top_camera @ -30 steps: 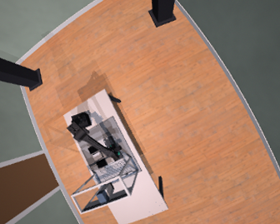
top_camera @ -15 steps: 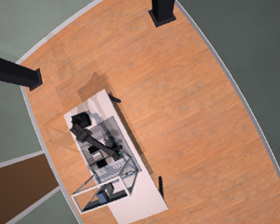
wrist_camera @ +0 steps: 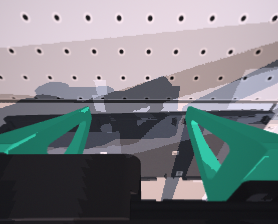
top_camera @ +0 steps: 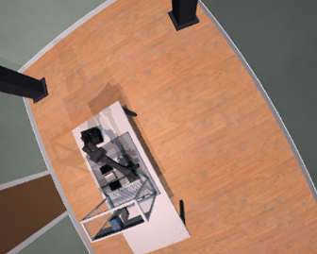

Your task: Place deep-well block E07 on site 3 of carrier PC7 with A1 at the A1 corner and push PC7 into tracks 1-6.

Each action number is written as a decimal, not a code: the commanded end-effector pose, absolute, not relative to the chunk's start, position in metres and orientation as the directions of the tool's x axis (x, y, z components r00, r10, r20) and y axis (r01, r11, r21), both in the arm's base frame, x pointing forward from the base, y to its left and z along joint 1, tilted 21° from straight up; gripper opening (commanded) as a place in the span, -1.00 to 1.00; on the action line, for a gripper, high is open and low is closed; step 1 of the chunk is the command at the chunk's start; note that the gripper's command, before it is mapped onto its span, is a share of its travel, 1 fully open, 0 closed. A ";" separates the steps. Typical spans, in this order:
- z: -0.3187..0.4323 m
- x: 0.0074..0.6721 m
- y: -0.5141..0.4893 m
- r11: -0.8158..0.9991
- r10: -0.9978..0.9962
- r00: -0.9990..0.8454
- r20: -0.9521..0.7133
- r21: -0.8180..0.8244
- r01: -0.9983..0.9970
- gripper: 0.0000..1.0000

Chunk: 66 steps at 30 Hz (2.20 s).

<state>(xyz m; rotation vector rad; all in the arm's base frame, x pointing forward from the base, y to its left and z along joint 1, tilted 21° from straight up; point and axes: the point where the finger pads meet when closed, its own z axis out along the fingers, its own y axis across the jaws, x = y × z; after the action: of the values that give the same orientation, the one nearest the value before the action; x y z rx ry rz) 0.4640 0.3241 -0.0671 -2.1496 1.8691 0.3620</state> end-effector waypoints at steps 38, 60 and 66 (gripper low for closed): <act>-0.081 0.473 0.347 -0.127 -0.917 0.143 -0.373 -0.068 -0.990 1.00; -0.082 0.474 0.349 -0.127 -0.916 0.144 -0.374 -0.071 -0.989 1.00; -0.083 0.474 0.349 -0.127 -0.916 0.144 -0.374 -0.070 -0.989 1.00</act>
<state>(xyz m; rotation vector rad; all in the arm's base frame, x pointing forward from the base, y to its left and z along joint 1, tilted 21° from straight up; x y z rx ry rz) 0.4644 0.3323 -0.0853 -2.1425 1.8690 0.3594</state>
